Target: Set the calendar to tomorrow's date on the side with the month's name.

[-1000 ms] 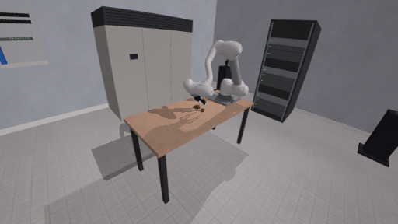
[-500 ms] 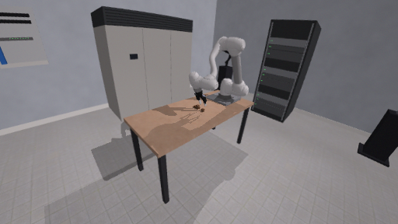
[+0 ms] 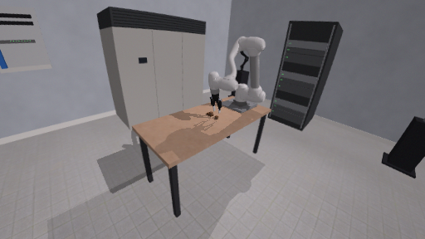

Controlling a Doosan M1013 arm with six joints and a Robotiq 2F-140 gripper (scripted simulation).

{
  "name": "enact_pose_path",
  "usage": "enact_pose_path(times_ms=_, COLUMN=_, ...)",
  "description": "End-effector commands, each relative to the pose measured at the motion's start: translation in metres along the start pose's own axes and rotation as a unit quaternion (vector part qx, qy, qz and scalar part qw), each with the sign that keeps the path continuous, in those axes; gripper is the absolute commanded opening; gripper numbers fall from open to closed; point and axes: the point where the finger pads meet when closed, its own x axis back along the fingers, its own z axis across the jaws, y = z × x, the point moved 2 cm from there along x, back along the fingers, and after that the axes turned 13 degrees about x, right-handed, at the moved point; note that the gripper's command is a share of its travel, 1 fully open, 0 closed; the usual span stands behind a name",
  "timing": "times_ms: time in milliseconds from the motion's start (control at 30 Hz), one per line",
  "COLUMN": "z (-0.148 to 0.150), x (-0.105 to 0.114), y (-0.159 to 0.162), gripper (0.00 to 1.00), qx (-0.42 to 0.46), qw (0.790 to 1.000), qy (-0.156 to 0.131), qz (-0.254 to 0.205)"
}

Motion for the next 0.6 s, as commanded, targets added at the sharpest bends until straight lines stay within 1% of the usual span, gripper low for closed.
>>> enact_pose_path(times_ms=0, z=0.0, x=0.0, y=-0.002, gripper=0.41, qx=0.0, qw=1.0, qy=-0.004, qz=-0.017)
enact_pose_path(times_ms=200, z=0.002, x=-0.001, y=-0.007, gripper=0.41, qx=0.0, qw=0.994, qy=-0.024, qz=-0.105)
enact_pose_path(times_ms=267, z=0.002, x=-0.001, y=-0.007, gripper=0.41, qx=0.0, qw=0.994, qy=-0.024, qz=-0.105)
enact_pose_path(times_ms=333, z=0.002, x=-0.001, y=-0.009, gripper=0.41, qx=0.0, qw=0.992, qy=-0.029, qz=-0.125)
enact_pose_path(times_ms=433, z=0.003, x=-0.001, y=-0.012, gripper=0.41, qx=0.0, qw=0.991, qy=-0.03, qz=-0.128)
enact_pose_path(times_ms=467, z=0.003, x=-0.001, y=-0.012, gripper=1.0, qx=0.0, qw=0.991, qy=-0.03, qz=-0.128)
enact_pose_path(times_ms=567, z=0.003, x=-0.001, y=-0.012, gripper=1.0, qx=0.0, qw=0.991, qy=-0.03, qz=-0.128)
